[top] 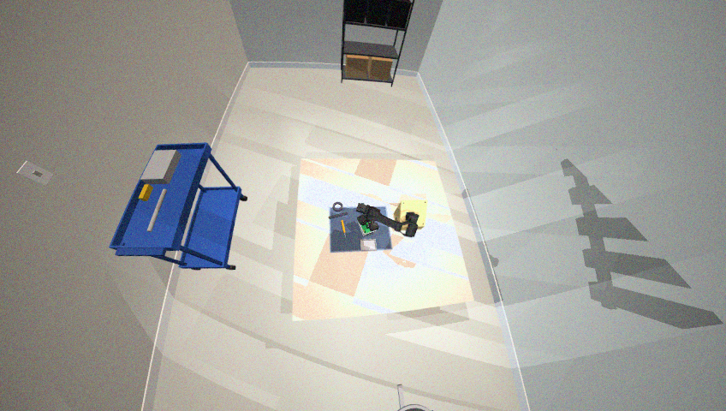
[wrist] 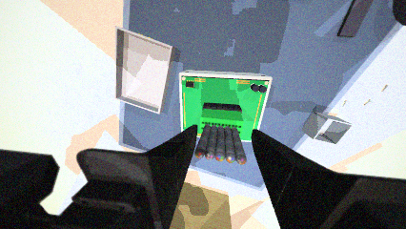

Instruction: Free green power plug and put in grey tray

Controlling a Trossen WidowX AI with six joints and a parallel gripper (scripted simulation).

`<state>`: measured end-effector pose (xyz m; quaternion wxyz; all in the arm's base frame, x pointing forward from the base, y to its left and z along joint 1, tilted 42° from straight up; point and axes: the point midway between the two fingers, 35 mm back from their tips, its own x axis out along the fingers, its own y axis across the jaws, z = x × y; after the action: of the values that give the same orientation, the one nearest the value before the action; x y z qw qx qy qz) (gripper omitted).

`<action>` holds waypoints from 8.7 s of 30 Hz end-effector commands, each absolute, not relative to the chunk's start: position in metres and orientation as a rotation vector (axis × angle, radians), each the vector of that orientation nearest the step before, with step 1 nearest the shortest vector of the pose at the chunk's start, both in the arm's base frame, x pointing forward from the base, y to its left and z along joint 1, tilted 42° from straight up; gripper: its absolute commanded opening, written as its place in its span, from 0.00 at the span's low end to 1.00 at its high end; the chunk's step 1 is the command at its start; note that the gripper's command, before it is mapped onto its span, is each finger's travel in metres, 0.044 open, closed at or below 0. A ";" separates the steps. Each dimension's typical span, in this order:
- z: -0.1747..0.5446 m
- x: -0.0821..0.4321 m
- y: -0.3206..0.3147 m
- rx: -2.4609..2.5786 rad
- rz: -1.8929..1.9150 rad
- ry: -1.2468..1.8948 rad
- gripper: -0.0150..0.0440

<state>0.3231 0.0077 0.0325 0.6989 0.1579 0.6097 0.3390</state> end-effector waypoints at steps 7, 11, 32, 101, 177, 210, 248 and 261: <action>0.024 0.321 0.015 0.360 0.755 1.367 0.68; 0.024 0.321 0.015 0.360 0.755 1.367 0.55; 0.031 0.321 0.009 0.358 0.753 1.367 0.25; 0.046 0.321 -0.008 0.379 0.777 1.364 0.25; 0.024 0.321 0.015 0.360 0.755 1.367 0.68; 0.045 0.319 0.005 0.305 0.691 1.373 0.25; 0.059 0.323 -0.032 0.456 0.867 1.353 0.25; 0.078 0.320 -0.034 0.358 0.753 1.369 0.25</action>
<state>0.3220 -0.0341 0.0788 0.6965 0.1614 0.6088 0.3439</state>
